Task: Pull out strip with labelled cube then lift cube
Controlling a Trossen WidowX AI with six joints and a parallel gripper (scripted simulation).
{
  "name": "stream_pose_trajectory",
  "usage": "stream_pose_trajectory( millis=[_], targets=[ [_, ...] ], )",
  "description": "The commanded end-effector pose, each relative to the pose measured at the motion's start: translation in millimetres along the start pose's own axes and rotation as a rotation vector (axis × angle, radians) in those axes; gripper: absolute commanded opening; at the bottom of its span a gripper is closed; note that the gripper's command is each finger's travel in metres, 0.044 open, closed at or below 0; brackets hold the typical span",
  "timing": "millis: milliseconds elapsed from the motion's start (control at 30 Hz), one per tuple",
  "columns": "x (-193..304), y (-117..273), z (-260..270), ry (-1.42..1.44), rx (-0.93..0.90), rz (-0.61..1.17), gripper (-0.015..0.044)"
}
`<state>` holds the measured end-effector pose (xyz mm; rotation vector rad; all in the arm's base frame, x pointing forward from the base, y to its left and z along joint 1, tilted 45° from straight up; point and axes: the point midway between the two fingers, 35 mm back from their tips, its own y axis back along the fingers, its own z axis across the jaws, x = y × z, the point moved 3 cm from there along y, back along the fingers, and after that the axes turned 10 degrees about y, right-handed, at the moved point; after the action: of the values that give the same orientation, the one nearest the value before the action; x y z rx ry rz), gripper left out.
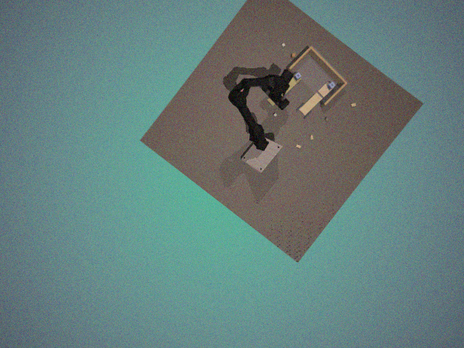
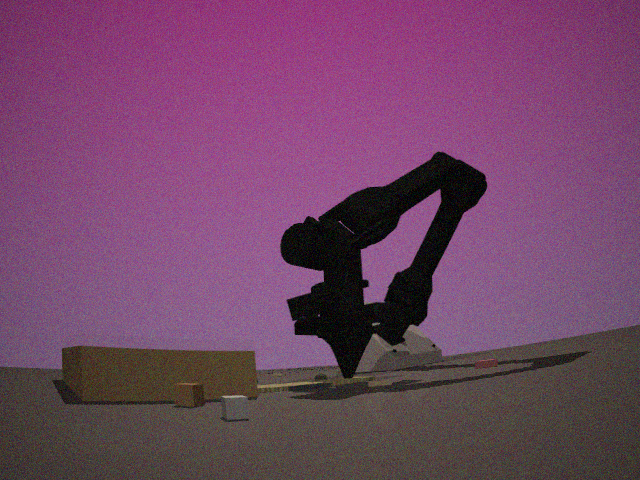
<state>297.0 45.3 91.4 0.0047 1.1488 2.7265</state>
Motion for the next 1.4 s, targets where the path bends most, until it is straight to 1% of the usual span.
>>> stream_pose_trajectory(
  millis=[0, 1367],
  targets=[
    [12, -6, 0, -0.014, 0.001, 0.027, 0.0],
    [72, -4, 9, -0.016, 0.001, 0.029, 0.0]
  ],
)
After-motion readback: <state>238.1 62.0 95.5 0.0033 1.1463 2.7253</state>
